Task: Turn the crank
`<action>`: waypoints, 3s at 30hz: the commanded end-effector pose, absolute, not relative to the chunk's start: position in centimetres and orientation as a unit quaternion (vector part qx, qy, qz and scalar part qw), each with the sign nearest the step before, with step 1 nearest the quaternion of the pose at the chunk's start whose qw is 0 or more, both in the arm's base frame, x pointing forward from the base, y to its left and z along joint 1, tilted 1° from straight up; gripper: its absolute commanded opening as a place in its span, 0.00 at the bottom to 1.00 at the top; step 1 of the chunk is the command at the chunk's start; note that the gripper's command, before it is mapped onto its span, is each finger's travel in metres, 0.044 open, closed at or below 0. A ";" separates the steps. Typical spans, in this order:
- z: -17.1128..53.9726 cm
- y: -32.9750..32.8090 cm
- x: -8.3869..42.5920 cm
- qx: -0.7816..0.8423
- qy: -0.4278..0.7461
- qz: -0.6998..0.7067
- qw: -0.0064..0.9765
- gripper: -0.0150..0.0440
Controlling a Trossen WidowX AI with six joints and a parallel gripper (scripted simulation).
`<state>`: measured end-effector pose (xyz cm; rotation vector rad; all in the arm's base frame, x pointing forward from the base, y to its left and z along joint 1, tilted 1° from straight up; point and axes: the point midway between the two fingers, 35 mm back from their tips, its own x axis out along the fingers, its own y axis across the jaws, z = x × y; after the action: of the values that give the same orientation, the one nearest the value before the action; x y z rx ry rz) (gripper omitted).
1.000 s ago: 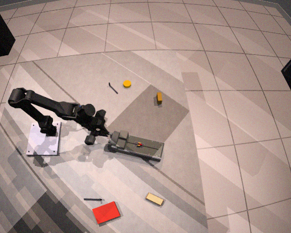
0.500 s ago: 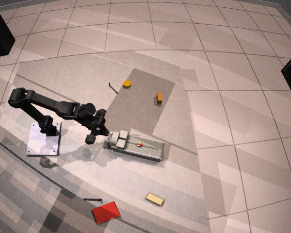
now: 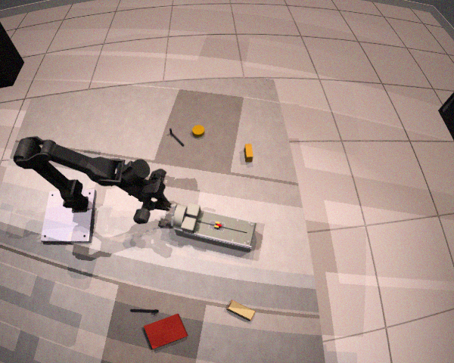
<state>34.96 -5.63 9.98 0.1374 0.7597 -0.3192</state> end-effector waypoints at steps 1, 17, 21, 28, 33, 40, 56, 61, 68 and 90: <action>9.5 -4.9 35.2 0.068 0.372 -0.144 0.914 0.25; 8.8 -4.4 35.4 0.068 0.372 -0.144 0.914 0.25; 8.5 -4.4 35.4 0.069 0.372 -0.144 0.914 0.25; 8.1 -4.2 35.5 0.069 0.372 -0.144 0.914 0.25; 7.8 -4.2 35.5 0.069 0.372 -0.144 0.914 0.25; 7.3 -4.1 35.5 0.069 0.372 -0.144 0.914 0.25; 6.1 -4.4 35.4 0.068 0.372 -0.144 0.914 0.25; 5.8 -4.5 35.4 0.068 0.372 -0.144 0.914 0.25; 5.4 -4.7 35.3 0.068 0.372 -0.144 0.914 0.25; 4.6 -5.6 35.0 0.068 0.372 -0.144 0.914 0.25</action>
<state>35.19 -5.06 5.24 0.1431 0.7515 -0.2848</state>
